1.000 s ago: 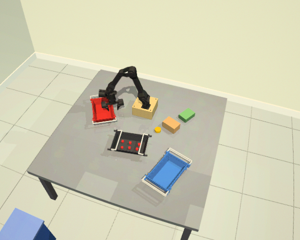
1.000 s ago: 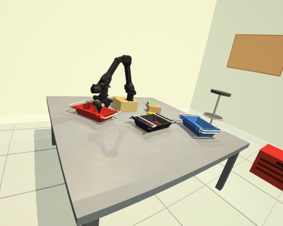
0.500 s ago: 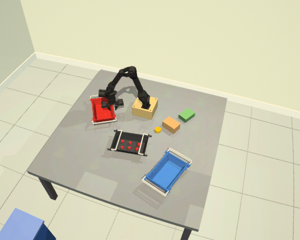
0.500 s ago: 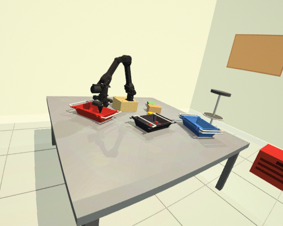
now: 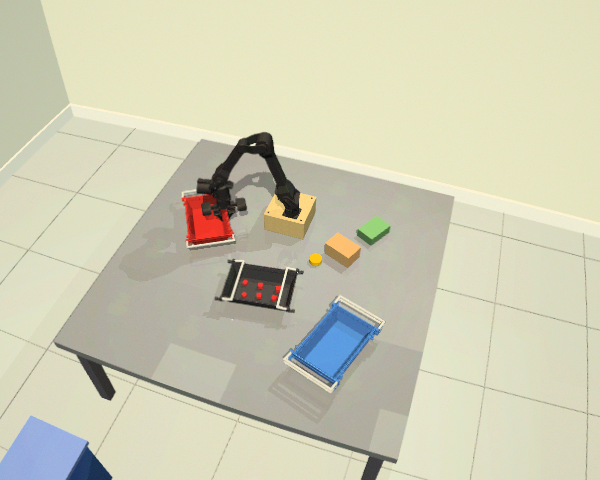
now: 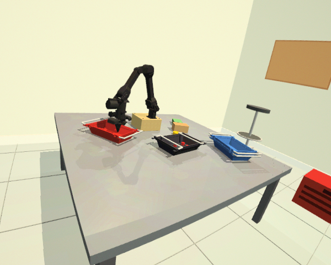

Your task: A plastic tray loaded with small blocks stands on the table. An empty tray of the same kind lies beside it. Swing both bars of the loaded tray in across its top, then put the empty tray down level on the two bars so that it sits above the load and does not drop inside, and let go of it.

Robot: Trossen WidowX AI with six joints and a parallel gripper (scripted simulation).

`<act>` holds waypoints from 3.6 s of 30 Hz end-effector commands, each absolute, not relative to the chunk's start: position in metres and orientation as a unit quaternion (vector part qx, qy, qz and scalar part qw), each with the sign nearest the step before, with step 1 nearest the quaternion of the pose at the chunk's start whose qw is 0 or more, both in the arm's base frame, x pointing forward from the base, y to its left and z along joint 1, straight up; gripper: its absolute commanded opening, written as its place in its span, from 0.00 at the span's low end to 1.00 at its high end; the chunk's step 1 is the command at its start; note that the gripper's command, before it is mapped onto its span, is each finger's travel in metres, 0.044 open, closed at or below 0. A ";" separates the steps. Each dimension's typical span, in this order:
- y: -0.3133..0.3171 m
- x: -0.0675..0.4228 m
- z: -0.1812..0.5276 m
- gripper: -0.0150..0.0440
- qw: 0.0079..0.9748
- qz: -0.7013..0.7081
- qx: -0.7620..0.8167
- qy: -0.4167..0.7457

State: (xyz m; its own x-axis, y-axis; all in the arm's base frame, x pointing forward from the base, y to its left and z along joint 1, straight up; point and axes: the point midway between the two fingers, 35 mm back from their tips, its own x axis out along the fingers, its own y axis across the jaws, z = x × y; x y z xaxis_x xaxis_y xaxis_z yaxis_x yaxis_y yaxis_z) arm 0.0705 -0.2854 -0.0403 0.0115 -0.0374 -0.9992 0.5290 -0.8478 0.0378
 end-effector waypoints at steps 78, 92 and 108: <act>-0.322 0.079 0.137 0.25 0.204 -0.681 0.679 0.183; -0.320 0.085 0.137 0.25 0.209 -0.680 0.677 0.188; -0.298 0.144 0.137 0.25 0.266 -0.659 0.659 0.245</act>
